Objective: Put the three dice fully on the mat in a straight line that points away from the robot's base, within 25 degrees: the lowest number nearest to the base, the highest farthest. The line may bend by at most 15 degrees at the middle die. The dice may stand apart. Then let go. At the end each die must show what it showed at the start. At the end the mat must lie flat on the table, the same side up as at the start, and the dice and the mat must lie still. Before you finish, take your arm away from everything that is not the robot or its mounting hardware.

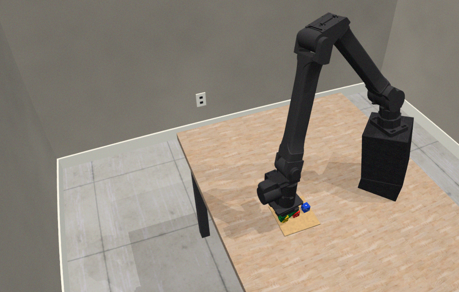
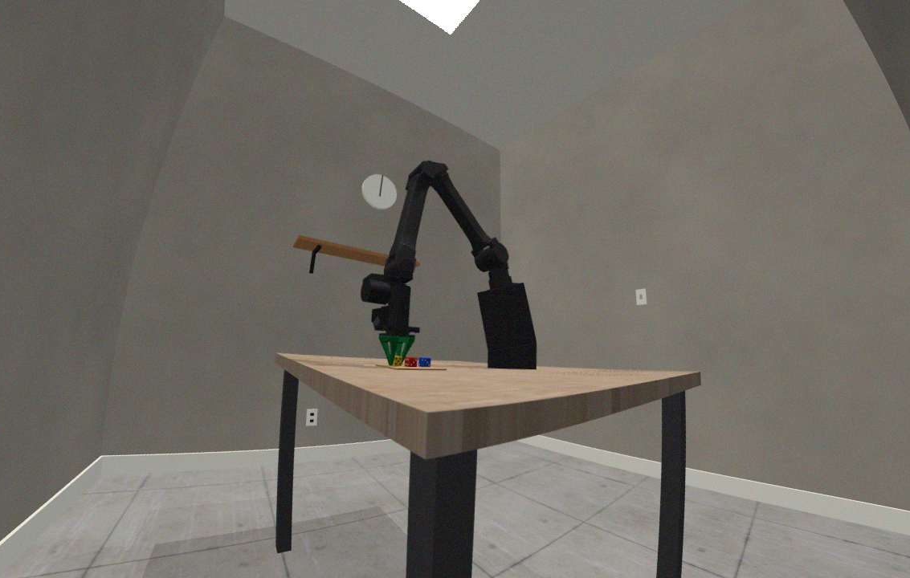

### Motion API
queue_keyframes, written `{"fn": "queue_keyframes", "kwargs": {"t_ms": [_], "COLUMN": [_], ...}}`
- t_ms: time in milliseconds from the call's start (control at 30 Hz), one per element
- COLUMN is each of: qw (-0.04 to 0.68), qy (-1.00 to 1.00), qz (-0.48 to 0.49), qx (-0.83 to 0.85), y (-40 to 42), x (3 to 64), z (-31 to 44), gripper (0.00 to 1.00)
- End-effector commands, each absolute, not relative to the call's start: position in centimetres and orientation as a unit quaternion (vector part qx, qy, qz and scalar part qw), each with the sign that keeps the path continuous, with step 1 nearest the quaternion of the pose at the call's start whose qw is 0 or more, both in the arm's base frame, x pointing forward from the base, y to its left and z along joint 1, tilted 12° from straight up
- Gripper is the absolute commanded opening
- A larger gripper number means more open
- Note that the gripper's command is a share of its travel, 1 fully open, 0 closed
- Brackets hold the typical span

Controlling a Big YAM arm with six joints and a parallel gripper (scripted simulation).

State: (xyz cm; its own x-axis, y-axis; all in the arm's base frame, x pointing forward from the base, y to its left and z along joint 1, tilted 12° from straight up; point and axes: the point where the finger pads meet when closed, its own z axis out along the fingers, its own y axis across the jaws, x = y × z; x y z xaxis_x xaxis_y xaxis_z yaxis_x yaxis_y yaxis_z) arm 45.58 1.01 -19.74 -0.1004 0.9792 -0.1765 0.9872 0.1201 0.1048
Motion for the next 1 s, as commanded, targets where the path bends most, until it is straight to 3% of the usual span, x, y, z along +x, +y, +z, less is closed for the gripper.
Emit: {"fn": "queue_keyframes", "kwargs": {"t_ms": [0,800,967], "qw": [0.116,0.116,0.116], "qy": [0.742,0.742,0.742], "qz": [-0.005,-0.005,-0.005], "qx": [0.661,0.661,0.661], "y": [0.97,0.97,0.97], "x": [47.31,47.31,47.31], "z": [-19.24,-19.24,-19.24], "gripper": [0.20,0.20,0.28]}}
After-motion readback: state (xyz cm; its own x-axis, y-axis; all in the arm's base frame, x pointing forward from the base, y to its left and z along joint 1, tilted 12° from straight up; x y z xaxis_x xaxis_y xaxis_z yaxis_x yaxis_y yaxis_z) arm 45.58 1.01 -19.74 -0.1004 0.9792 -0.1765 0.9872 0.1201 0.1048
